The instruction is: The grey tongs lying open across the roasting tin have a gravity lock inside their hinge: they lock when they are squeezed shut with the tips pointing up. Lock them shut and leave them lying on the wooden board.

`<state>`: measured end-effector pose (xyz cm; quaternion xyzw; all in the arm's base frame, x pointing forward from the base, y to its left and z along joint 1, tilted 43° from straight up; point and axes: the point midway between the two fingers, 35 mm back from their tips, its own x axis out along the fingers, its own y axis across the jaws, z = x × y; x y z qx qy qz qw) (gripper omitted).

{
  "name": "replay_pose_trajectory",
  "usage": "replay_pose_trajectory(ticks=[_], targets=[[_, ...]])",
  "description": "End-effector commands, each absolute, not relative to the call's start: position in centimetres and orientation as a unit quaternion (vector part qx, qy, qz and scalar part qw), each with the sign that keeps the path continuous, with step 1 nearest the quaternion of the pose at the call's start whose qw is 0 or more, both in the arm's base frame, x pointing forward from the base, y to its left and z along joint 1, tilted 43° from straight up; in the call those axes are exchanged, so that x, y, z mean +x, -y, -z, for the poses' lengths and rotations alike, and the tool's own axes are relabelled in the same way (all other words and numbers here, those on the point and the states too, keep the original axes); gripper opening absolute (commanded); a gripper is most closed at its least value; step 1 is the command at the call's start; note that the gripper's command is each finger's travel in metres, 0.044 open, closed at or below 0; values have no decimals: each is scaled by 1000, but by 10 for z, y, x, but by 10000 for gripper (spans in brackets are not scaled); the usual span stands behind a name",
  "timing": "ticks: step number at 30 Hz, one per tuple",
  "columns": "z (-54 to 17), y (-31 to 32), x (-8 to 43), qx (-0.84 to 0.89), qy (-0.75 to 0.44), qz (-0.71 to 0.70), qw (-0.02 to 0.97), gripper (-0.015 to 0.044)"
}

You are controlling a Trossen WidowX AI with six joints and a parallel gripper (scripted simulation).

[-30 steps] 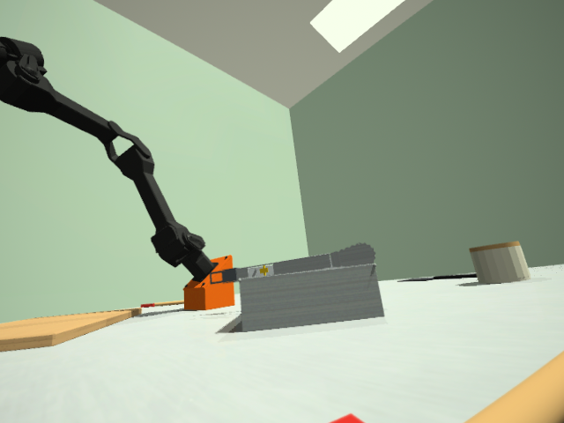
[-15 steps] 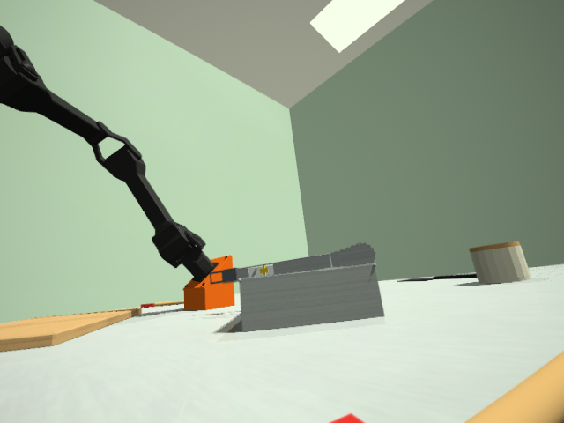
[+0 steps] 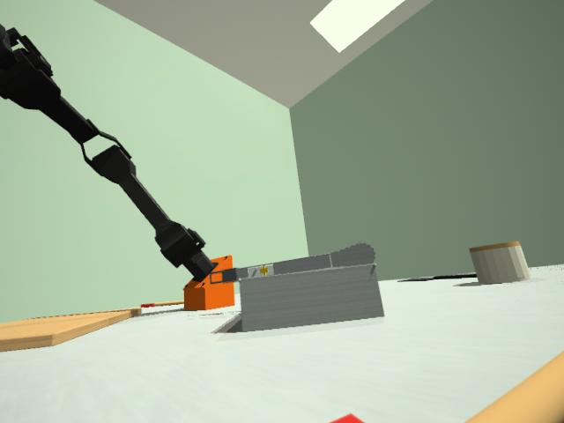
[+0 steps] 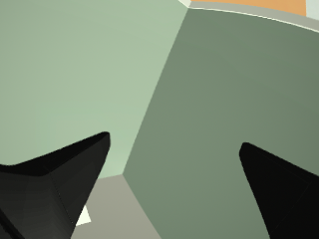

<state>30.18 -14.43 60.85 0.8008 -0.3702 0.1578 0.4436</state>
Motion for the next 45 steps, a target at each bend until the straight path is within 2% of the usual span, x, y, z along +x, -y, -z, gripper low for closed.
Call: replay_pose_trajectory(ticks=[1,8,13,22,28,35,41,45], targets=[[-569,140,341,839,326,-109,422,440],[-481,110,406,898,232,7,375,440],[-417,80,433,913,171,91,360,440],[-278,7,450,900,61,283,327,440],[-187,-42,421,843,6,419,336,440],[-97,-85,346,715,-25,572,402,440],[-61,-94,270,568,-10,648,507,440],[-60,-94,262,550,-6,652,522,440]])
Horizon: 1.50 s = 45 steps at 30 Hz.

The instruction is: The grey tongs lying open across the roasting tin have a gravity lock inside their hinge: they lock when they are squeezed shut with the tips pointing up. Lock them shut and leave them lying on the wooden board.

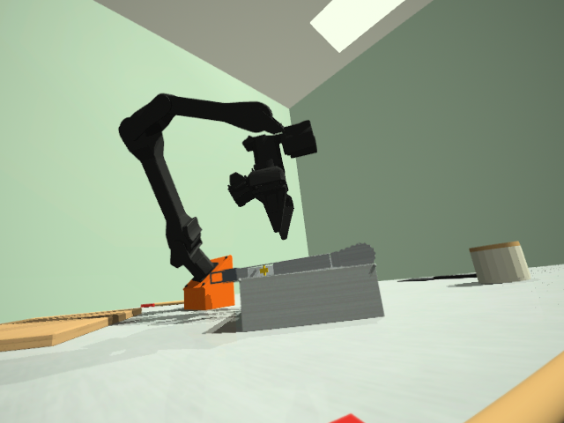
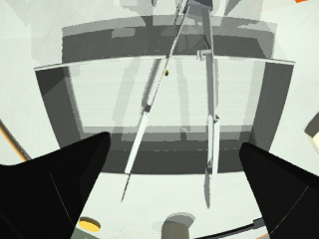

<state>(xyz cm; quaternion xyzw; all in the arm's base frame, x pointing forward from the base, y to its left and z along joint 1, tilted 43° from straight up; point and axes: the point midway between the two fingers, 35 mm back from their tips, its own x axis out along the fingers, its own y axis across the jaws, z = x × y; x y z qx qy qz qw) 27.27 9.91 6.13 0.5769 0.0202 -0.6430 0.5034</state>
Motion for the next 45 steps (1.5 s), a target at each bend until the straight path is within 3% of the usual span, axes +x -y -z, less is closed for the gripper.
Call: replay_pose_trajectory(ticks=[1,45], targets=[[-60,-94,262,550,-6,652,522,440],[-19,-73,275,555,-5,656,512,440]])
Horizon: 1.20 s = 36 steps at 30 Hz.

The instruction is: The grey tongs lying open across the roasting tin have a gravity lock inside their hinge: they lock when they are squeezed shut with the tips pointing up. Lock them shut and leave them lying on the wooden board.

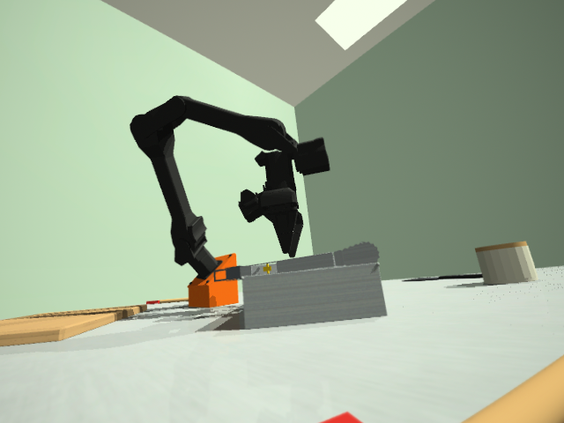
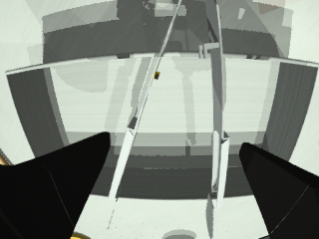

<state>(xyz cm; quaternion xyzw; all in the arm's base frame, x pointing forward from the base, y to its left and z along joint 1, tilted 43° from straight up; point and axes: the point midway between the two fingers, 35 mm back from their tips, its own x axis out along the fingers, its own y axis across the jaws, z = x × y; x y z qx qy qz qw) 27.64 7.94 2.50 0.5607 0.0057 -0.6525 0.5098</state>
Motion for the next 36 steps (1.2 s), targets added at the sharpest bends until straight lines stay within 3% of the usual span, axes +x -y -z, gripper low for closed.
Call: replay_pose_trajectory(ticks=[1,36], targets=[[-18,-72,276,555,-5,656,511,440],[20,-34,278,560,5,661,500,440]])
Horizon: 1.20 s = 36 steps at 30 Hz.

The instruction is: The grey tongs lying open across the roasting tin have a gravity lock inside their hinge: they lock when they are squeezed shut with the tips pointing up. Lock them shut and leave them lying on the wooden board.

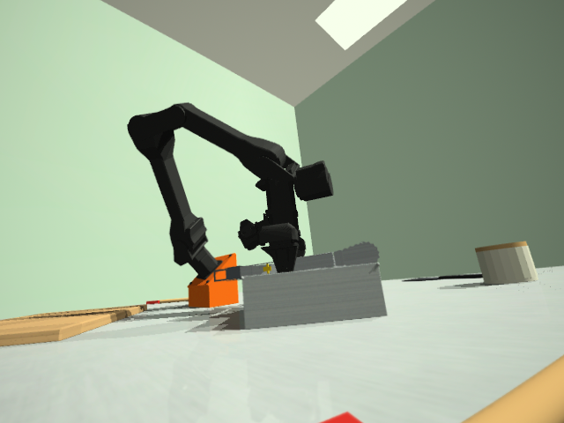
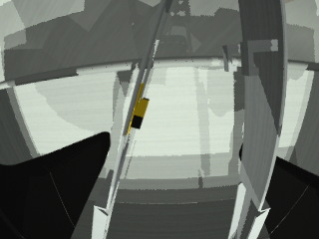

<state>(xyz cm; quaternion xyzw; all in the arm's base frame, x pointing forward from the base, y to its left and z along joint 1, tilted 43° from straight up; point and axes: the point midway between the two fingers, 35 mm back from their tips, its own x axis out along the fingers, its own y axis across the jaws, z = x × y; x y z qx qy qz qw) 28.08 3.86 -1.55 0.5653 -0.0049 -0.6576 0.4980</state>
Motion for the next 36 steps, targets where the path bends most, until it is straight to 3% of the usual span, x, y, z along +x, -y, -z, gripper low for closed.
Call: replay_pose_trajectory(ticks=[1,36], targets=[[20,-34,278,560,5,661,500,440],[17,-37,280,565,5,658,498,220]])
